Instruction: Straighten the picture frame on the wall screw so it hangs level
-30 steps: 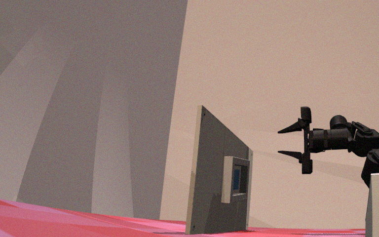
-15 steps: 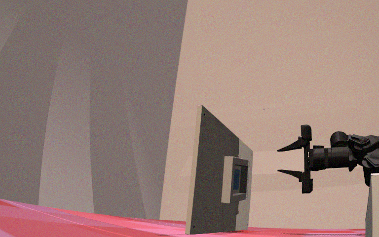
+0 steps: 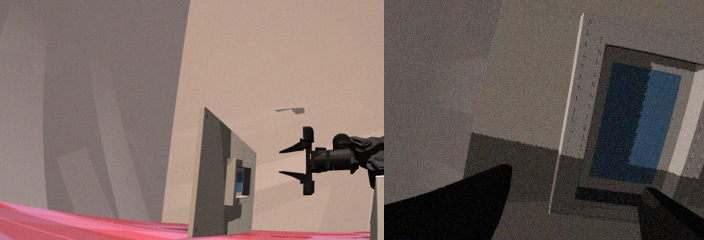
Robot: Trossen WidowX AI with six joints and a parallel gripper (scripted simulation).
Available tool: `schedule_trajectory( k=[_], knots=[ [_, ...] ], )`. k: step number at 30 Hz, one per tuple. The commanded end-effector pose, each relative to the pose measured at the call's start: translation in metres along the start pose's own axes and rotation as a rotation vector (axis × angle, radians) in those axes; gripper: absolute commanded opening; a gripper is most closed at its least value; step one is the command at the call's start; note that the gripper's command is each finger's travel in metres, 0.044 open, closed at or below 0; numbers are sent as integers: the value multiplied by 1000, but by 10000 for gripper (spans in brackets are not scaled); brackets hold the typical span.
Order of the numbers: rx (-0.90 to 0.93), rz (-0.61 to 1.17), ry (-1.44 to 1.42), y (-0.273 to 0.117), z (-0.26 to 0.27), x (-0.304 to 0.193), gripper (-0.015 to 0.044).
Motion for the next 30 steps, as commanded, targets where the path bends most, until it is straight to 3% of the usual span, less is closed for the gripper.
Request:
schedule_trajectory(
  k=[1,12,30],
  knots=[
    [-6,5,5,12,0,2,260],
    [-5,3,5,74,-2,-3,260],
    [-5,3,5,78,-2,-3,260]
  ],
)
Point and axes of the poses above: the point midway between the two fingers, 35 mm back from their tips, its own y axis out along the fingers, its own z axis across the jaws, x = y × z, the point moved 8 cm from there along -y, back along the fingers, and after that the axes turned 2 degrees about -y, right-handed, at the moved point
